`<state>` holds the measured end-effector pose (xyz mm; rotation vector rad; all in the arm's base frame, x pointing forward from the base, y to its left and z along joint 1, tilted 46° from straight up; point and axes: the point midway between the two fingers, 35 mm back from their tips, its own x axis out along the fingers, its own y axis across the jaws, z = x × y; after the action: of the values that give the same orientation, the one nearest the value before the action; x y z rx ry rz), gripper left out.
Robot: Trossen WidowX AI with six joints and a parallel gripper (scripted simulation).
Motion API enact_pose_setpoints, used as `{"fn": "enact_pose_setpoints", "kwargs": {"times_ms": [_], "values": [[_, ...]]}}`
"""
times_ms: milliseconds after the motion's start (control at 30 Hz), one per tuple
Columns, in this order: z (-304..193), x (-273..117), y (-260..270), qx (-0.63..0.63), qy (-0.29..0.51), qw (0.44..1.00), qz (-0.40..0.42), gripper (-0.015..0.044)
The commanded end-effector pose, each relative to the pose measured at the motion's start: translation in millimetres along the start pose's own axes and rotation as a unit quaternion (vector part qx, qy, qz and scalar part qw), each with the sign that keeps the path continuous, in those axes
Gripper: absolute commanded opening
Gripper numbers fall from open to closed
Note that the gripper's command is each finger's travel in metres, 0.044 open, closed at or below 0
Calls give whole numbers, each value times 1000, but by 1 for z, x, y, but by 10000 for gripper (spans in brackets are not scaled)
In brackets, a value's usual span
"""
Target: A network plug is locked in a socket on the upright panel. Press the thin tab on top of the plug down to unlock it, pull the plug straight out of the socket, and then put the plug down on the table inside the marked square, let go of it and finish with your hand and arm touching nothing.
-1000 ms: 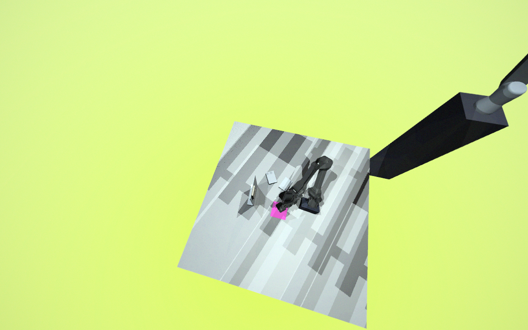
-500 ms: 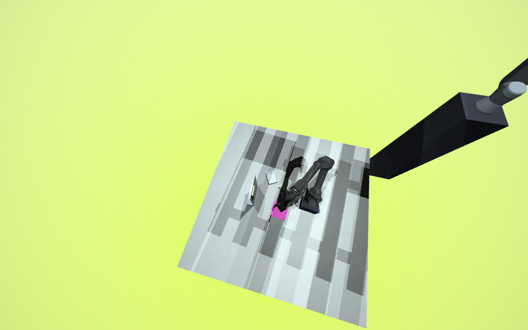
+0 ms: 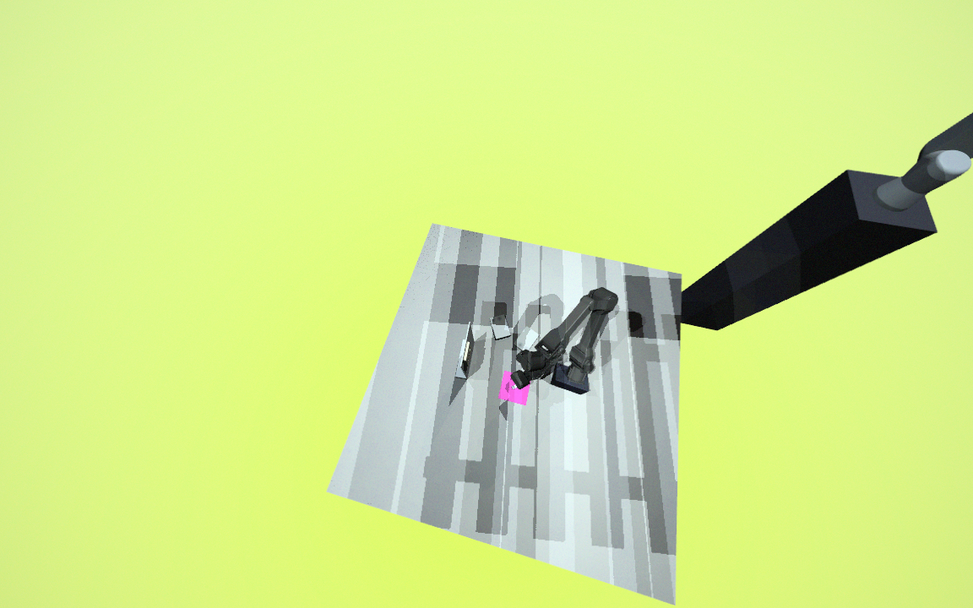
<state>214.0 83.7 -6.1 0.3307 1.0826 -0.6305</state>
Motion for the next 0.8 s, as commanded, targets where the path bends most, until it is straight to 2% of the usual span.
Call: {"fn": "enact_pose_setpoints", "kwargs": {"times_ms": [0,767], "values": [[1,-7,8,2,0,1000,2,156],[2,-66,49,2,-2,1000,5,156]]}}
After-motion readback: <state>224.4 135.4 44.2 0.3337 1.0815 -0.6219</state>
